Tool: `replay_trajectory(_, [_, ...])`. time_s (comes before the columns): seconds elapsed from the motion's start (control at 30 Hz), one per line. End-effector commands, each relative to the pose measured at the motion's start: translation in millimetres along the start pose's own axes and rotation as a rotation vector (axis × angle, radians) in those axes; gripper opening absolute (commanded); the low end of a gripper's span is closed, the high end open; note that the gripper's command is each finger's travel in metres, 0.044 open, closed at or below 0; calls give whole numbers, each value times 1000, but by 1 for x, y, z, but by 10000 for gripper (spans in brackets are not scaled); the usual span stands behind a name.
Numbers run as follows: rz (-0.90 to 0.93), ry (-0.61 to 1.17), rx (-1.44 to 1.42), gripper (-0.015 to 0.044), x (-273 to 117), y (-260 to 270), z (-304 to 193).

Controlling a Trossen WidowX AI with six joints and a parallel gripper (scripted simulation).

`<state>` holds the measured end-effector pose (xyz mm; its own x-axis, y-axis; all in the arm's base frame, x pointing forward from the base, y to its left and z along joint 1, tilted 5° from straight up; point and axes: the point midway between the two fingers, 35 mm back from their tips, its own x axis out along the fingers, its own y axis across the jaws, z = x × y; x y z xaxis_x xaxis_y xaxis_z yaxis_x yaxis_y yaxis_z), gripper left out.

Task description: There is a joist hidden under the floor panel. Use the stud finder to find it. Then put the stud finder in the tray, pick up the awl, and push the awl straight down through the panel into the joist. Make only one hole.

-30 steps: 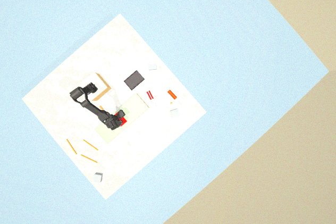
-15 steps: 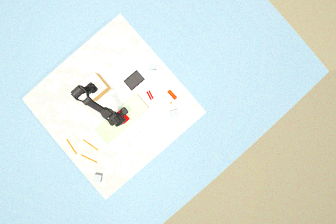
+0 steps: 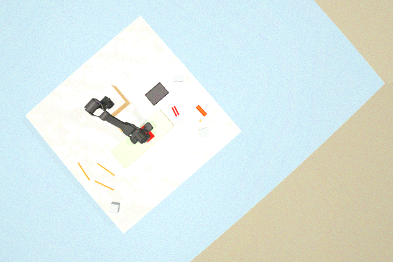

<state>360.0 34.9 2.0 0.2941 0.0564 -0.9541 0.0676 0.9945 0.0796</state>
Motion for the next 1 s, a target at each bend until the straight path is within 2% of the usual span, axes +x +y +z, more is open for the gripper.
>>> replay_trajectory(0.0, [11,0,-5,0,0,14,1])
replay_trajectory(0.97, [17,0,-4,0,-2,81,1])
